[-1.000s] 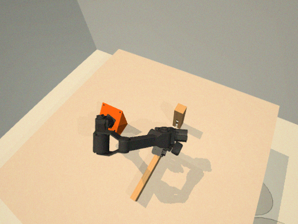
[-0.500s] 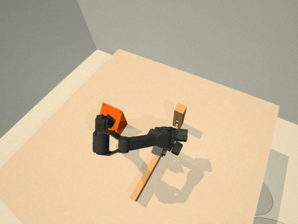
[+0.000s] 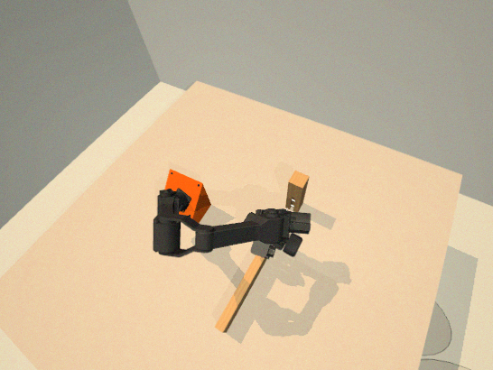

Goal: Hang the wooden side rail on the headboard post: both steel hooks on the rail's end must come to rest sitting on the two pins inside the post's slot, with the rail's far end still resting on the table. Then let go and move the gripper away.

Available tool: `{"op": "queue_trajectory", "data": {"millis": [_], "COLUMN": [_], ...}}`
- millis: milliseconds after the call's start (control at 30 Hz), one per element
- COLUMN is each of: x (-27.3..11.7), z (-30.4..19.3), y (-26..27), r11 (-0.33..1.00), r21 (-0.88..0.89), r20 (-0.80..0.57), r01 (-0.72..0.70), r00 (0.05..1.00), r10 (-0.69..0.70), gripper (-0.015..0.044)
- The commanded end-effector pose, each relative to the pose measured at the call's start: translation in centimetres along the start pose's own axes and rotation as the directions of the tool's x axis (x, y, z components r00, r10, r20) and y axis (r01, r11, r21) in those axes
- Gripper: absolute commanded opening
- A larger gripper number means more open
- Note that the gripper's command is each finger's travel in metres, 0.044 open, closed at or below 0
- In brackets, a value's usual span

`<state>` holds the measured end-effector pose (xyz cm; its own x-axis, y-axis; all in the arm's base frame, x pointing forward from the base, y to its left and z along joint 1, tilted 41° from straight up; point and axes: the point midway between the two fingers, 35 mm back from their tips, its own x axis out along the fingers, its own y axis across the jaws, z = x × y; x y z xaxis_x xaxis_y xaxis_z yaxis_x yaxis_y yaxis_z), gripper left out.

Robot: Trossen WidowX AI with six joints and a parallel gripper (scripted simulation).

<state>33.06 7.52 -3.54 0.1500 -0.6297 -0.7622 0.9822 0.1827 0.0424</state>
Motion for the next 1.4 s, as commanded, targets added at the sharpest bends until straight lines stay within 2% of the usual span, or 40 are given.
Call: {"op": "queue_trajectory", "data": {"millis": [0, 1367], "x": [-0.62, -1.30], "z": [-0.16, -0.16], "y": [0.20, 0.19], "r11": [1.000, 1.000], "r21": [0.002, 0.002], "r20": [-0.002, -0.002], "r01": [-0.015, -0.015], "r00": [1.000, 1.000], "r10": [0.015, 0.015], "gripper": [0.0000, 0.0000]}}
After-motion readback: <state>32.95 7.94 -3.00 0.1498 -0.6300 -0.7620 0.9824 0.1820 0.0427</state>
